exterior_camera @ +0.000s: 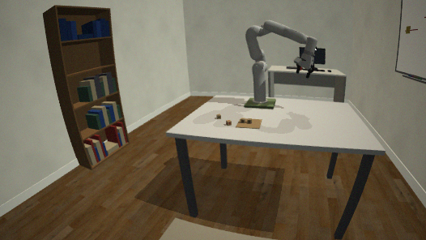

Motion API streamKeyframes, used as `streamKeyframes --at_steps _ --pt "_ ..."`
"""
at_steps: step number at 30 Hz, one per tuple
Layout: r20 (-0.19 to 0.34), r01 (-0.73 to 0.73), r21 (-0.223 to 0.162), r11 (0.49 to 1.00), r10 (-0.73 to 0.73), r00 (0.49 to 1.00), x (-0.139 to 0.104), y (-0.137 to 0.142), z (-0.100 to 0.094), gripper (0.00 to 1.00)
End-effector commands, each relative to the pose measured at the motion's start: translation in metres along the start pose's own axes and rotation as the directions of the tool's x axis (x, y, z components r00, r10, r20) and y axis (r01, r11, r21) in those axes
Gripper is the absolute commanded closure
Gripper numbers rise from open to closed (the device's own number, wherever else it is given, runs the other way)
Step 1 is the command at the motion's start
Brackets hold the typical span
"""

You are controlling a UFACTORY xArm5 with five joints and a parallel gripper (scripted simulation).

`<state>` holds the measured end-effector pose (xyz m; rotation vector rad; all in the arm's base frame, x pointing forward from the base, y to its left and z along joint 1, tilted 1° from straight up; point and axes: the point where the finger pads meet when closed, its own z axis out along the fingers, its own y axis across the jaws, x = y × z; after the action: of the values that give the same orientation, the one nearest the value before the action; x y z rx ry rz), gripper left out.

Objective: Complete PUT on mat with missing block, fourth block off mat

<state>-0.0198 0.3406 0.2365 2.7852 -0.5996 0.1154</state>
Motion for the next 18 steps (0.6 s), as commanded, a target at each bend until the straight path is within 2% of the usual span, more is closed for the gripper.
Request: streamKeyframes --at_steps 1,9,11,12,14,18 --pt "0.006 -0.132 -0.036 0.991 0.132 0.991 0.021 -0.019 0.0 0.0" --pt "-0.001 -0.384 -0.113 0.917 0.386 0.923 0.069 -0.048 0.005 0.0" --pt "-0.001 -0.384 -0.113 0.917 0.386 0.923 0.069 -0.048 0.005 0.0" --pt "-0.009 -0.467 -0.141 0.873 0.47 0.883 0.087 -0.057 0.008 0.0" --pt "-0.013 -0.496 -0.152 0.855 0.501 0.866 0.094 -0.06 0.01 0.0" --pt "-0.031 -0.601 -0.191 0.776 0.608 0.794 0.121 -0.07 0.015 0.0"
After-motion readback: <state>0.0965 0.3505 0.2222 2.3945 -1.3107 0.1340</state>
